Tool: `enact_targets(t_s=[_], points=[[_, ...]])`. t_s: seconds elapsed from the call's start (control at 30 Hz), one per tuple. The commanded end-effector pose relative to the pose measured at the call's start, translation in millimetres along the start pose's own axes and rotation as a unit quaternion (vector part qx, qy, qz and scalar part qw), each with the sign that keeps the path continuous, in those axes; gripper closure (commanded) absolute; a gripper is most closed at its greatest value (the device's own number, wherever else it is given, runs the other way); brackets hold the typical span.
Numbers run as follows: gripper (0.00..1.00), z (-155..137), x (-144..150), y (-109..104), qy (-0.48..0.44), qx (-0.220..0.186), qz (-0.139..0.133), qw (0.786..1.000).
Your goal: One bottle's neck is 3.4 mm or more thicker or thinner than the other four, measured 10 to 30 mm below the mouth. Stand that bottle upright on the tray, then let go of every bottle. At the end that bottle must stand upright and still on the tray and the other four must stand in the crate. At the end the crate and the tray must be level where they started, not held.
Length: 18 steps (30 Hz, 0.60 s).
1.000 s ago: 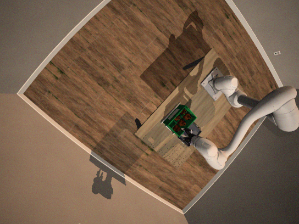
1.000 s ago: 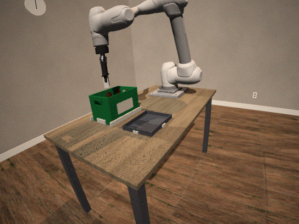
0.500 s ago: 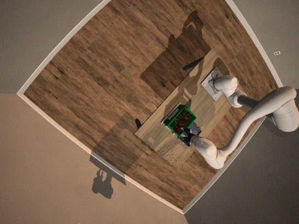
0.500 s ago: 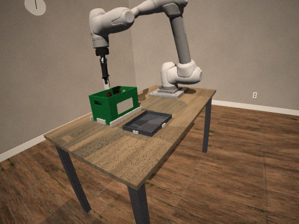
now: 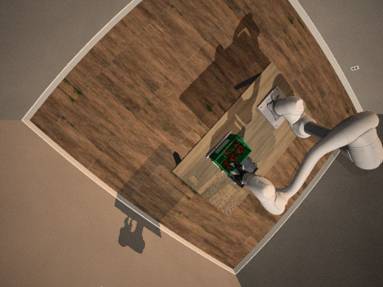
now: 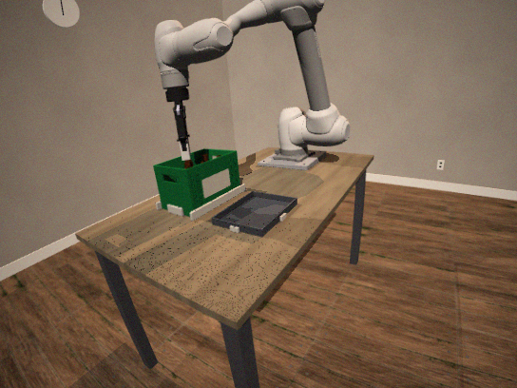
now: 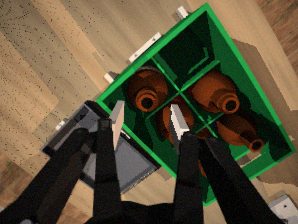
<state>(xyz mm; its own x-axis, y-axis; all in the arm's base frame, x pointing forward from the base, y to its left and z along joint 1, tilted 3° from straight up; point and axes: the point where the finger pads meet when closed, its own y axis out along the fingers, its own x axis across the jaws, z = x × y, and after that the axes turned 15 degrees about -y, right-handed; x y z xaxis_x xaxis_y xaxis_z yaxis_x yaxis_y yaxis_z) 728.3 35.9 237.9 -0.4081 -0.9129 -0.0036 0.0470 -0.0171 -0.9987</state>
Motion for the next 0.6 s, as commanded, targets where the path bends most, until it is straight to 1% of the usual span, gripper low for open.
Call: enact_targets(t_s=[0.0,0.3,0.57], points=[[0.62,0.0,0.0,3.5,0.000,0.000,0.000,1.000],[0.62,0.0,0.0,12.4,0.000,0.000,0.000,1.000],[0.62,0.0,0.0,15.3,0.000,0.000,0.000,1.000]])
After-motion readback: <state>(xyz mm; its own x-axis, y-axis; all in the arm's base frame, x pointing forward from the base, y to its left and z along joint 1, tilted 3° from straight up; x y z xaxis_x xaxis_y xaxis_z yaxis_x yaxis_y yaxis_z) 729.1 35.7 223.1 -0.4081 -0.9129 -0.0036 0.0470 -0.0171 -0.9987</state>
